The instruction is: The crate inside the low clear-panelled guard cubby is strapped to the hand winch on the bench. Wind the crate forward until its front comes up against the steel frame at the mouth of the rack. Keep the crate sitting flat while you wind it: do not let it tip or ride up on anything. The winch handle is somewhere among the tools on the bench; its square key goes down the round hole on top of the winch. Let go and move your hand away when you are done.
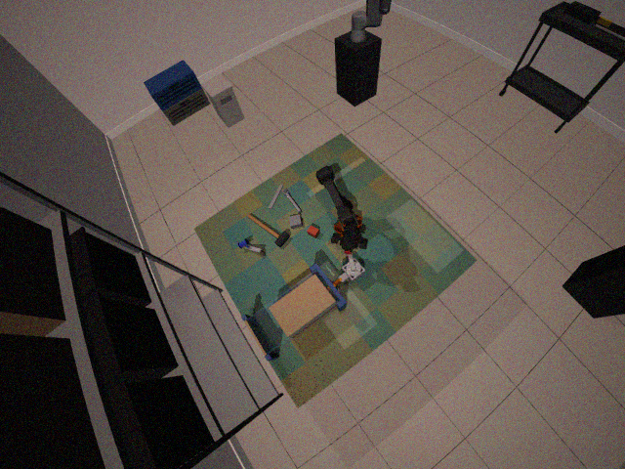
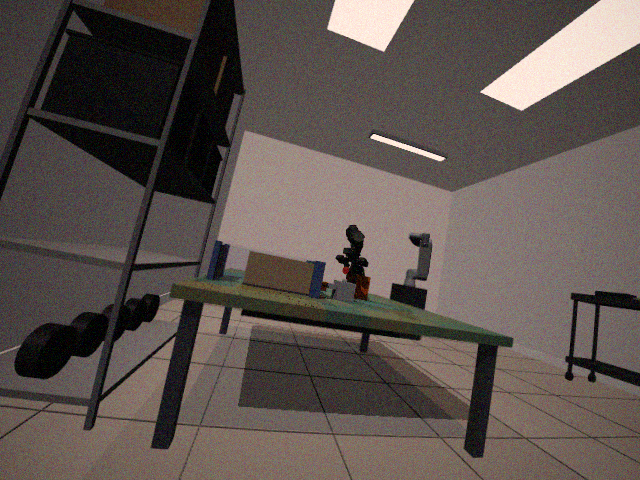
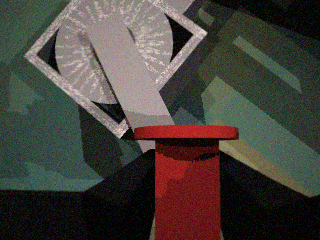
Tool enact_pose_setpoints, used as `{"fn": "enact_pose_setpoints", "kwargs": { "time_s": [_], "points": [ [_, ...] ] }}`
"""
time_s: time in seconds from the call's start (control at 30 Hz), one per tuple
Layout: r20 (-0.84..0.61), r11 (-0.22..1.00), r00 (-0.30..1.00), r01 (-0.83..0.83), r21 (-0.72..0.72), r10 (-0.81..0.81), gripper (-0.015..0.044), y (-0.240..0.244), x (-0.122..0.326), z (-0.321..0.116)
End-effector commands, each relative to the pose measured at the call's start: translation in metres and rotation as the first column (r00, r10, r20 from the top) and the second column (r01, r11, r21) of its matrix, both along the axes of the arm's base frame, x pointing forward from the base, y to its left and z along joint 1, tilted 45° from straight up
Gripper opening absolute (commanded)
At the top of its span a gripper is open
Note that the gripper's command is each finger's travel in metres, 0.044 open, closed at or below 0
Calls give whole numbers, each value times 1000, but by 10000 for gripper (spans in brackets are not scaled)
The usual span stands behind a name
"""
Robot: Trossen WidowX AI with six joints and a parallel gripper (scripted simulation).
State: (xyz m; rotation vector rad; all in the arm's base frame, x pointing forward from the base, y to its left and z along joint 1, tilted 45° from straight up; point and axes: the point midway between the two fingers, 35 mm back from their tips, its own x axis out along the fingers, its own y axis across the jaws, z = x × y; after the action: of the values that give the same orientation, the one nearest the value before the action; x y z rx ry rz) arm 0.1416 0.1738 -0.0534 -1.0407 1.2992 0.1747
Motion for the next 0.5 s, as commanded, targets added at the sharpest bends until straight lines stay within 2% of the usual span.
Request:
{"fn": "enact_pose_setpoints", "kwargs": {
  "time_s": [0.0, 0.47],
  "points": [
    [23, 1000, 1000, 1, -10, -1, 0, -4, 10, 1],
    [24, 1000, 1000, 1, -10, -1, 0, -7, 24, 3]
  ]
}}
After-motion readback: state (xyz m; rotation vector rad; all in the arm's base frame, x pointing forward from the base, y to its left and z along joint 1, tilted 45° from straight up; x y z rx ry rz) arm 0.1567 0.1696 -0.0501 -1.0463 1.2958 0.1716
